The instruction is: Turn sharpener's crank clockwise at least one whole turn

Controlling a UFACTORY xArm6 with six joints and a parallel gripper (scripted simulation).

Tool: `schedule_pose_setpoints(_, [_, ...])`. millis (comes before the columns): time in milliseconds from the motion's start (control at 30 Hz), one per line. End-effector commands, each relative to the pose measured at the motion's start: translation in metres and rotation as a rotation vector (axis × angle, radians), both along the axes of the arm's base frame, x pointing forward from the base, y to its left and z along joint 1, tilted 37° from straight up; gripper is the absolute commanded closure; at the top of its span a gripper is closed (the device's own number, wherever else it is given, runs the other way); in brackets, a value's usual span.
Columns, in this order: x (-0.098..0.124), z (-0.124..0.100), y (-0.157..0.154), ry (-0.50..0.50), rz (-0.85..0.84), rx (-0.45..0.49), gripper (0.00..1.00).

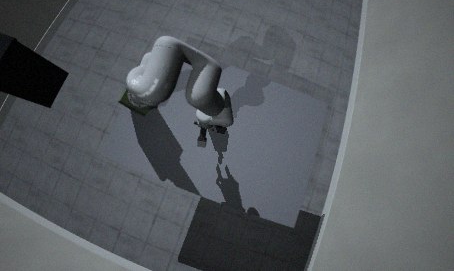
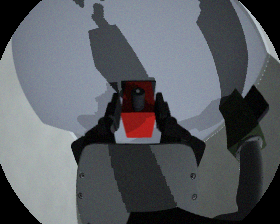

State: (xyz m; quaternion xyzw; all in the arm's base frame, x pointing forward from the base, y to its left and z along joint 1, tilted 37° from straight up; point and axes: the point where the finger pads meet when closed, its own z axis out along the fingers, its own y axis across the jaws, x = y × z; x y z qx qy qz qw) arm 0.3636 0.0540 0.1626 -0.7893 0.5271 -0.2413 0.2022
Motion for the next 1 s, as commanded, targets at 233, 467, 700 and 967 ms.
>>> schedule_pose_setpoints(233, [0.004, -0.004, 0.0, -0.002, 0.0, 0.0, 0.46])
schedule_pose_setpoints(467, [0.009, -0.011, 0.001, -0.002, 0.0, 0.0, 0.46])
schedule_pose_setpoints(700, [0.013, -0.016, 0.001, -0.002, 0.0, 0.0, 0.46])
schedule_pose_setpoints(967, [0.018, -0.023, 0.002, -0.002, 0.0, 0.0, 0.46])
